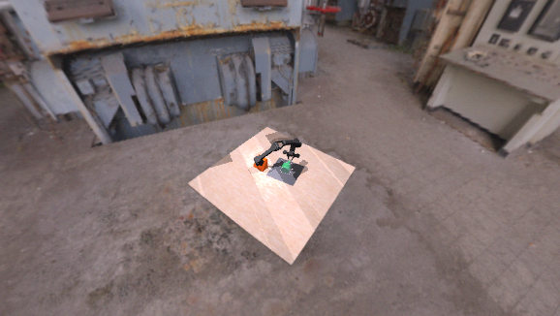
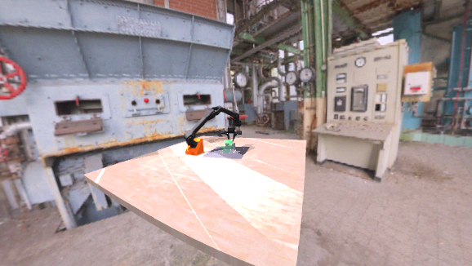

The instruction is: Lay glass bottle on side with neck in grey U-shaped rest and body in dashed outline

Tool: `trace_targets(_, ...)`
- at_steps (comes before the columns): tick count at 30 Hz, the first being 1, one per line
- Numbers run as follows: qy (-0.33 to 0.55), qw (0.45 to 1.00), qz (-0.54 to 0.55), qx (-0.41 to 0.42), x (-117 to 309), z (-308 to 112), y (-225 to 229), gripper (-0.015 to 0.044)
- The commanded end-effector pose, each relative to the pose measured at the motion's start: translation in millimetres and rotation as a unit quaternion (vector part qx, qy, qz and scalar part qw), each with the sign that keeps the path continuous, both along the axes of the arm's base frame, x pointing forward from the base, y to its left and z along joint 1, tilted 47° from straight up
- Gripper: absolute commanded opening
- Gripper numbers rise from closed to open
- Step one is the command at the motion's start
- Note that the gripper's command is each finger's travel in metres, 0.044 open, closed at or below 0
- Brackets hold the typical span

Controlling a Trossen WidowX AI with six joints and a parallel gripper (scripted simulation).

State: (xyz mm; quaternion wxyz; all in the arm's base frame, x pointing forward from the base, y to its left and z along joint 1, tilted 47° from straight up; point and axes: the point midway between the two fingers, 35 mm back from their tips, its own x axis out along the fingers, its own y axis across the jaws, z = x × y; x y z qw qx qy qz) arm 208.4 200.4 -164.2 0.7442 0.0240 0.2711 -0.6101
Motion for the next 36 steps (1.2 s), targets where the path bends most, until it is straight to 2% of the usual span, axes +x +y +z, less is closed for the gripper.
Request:
trace_targets(1,0.000,1.000,0.001,0.000,3.8,0.0,-0.5,0.0121)
trace_targets(36,-0.002,1.000,-0.008,0.006,4.7,-3.5,-4.6,0.0121)
